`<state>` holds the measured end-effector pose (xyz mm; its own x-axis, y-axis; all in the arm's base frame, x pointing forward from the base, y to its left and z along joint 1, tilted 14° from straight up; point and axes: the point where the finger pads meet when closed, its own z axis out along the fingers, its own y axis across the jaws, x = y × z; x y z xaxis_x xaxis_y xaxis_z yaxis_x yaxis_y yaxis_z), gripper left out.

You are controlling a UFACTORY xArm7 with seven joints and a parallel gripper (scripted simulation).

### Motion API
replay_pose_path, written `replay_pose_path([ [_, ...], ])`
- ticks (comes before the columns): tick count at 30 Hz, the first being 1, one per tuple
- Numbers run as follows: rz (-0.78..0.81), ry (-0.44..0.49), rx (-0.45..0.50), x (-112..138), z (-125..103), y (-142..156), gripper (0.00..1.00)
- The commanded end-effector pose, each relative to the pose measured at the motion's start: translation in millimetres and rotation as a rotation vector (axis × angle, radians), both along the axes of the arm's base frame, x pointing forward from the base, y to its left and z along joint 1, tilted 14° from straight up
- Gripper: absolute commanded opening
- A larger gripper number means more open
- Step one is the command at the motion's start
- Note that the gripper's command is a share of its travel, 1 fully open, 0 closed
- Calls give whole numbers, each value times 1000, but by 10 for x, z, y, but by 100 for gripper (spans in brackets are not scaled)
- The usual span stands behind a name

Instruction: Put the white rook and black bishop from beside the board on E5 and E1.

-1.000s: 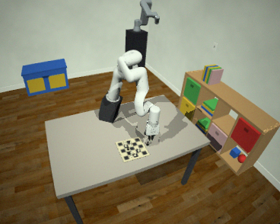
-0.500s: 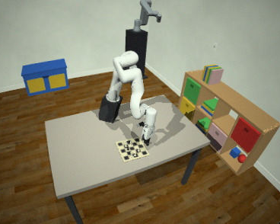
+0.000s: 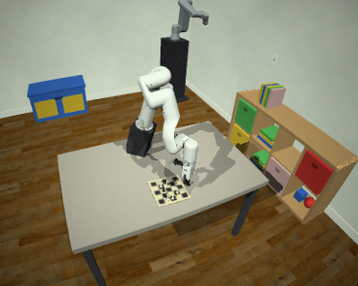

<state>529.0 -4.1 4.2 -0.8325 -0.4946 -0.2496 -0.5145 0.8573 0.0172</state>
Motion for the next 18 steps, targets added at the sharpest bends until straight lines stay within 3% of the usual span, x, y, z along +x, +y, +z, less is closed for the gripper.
replay_pose_path([
  [1, 15, 9, 9, 13, -3, -3, 0],
  [12, 17, 11, 9, 54, -209, 28, 0],
  [18, 17, 11, 9, 110, -483, 69, 0],
])
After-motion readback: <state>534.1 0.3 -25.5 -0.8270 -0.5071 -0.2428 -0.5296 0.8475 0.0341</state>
